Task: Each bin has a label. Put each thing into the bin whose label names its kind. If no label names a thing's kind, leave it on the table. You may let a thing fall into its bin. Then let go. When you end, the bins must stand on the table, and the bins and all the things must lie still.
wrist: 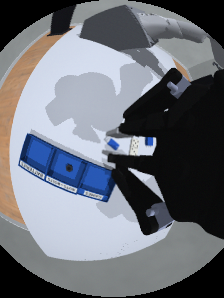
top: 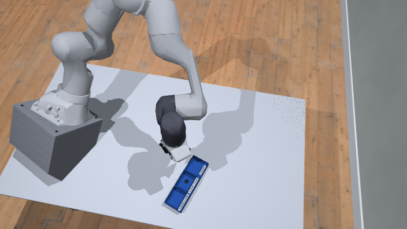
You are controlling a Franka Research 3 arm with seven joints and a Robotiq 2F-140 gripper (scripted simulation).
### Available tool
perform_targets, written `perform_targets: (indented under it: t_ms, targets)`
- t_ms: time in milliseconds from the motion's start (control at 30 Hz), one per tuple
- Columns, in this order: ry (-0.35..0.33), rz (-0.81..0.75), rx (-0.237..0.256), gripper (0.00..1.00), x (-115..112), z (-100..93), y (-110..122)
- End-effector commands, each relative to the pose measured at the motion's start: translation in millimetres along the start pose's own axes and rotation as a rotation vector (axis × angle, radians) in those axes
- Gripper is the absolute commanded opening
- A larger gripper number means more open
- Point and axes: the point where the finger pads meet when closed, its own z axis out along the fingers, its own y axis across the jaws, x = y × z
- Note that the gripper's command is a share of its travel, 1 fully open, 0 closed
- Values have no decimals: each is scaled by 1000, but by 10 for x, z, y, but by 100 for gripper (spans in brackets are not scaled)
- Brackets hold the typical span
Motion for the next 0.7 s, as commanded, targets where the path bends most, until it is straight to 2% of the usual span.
perform_targets:
  t_ms: [0, 300, 433, 667]
  targets:
    - [10, -155, 25, 19, -139, -10, 118]
    - [19, -280, 44, 19, -702, -4, 614]
    - [19, -285, 45, 19, -952, -1, 834]
    - [19, -285, 45, 19, -1053, 0, 914]
